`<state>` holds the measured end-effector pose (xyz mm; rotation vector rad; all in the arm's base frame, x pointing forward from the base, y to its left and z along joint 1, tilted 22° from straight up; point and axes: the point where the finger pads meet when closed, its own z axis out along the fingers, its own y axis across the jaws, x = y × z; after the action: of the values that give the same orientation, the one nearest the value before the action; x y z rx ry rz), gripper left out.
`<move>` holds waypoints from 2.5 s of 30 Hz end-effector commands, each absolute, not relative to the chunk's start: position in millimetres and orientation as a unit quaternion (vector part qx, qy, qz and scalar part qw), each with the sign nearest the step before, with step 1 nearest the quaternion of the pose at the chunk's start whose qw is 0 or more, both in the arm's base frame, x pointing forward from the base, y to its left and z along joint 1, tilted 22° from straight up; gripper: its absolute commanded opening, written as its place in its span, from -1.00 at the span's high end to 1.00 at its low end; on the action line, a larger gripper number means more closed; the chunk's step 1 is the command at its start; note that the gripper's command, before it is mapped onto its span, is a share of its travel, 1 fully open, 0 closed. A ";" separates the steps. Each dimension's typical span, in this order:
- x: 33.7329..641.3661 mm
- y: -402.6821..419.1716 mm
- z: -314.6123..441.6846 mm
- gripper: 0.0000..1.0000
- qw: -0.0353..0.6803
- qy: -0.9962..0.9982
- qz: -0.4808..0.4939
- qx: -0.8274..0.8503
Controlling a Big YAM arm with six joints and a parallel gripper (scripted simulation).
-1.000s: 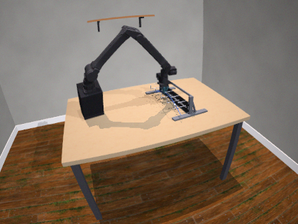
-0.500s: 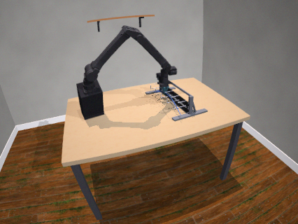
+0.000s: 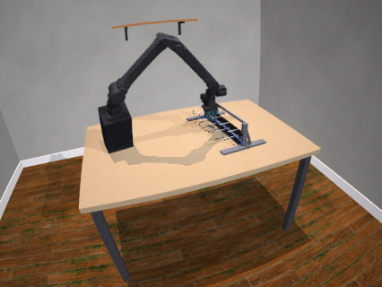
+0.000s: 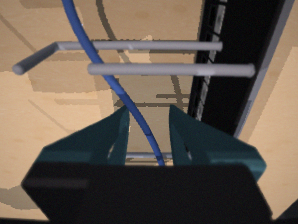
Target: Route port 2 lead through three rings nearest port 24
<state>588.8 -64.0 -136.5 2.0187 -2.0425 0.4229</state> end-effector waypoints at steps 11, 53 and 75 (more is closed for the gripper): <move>605.0 -69.2 -126.7 0.35 0.108 -0.702 0.153 0.687; 600.3 -37.1 -77.3 0.35 0.102 -0.697 0.158 0.692; 604.7 -17.3 -38.8 0.35 0.103 -0.697 0.157 0.692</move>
<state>587.4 -34.8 -50.8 2.0188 -2.0478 0.4262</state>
